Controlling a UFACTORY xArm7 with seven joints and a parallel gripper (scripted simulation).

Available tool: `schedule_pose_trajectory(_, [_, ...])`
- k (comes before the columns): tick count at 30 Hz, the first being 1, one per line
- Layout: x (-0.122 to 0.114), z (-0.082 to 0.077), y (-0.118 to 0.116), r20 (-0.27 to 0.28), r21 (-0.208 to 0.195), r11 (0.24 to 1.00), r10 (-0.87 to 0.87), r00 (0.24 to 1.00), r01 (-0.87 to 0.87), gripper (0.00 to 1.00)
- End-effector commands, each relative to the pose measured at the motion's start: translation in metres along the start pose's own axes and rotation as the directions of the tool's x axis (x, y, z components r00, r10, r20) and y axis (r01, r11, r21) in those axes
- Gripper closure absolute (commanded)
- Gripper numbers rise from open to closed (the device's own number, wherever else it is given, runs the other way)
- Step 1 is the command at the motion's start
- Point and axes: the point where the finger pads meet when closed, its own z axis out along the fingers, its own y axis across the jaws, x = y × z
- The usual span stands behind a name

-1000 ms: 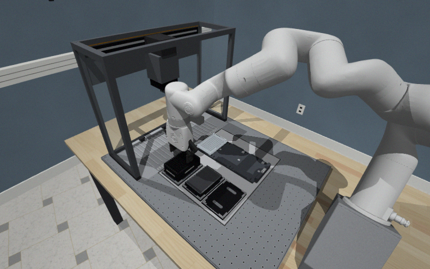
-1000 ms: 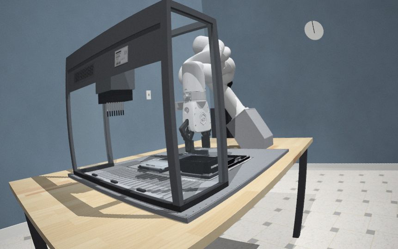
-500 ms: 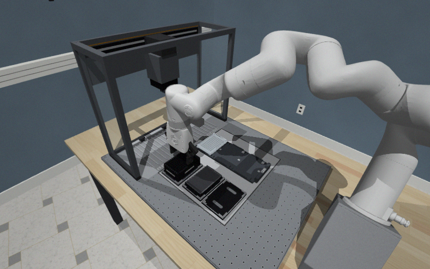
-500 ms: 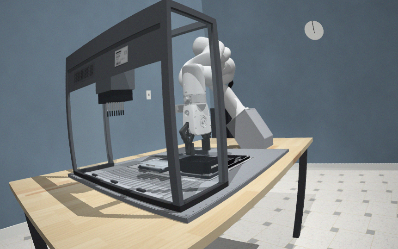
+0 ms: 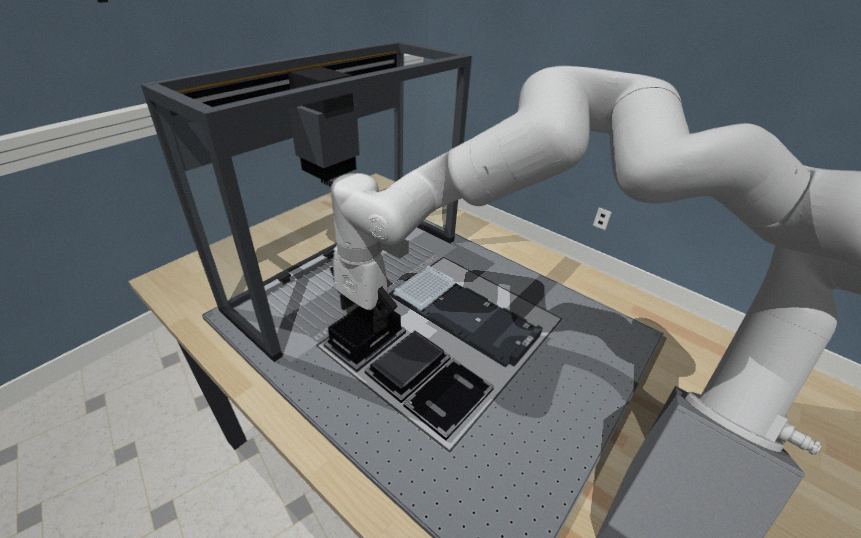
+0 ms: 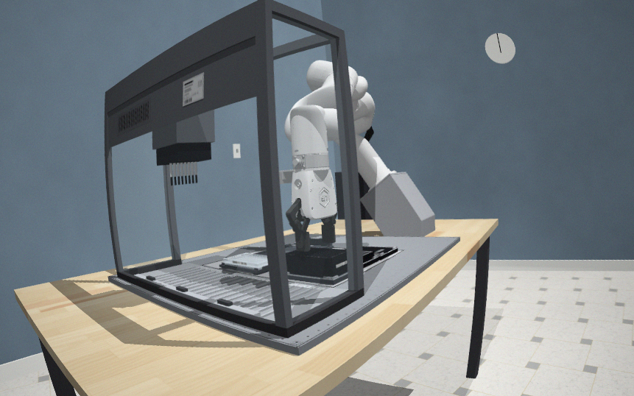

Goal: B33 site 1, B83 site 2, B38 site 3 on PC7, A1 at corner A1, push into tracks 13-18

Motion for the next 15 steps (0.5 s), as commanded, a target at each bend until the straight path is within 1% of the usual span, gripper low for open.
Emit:
schedule_pose_trajectory(1, [-0.0008,-0.0006,-0.0016,0.002,0.005,1.000,0.000,1.000,0.000,0.00])
schedule_pose_trajectory(15, [-0.0008,0.0074,-0.0016,0.002,0.005,1.000,0.000,1.000,0.000,0.00])
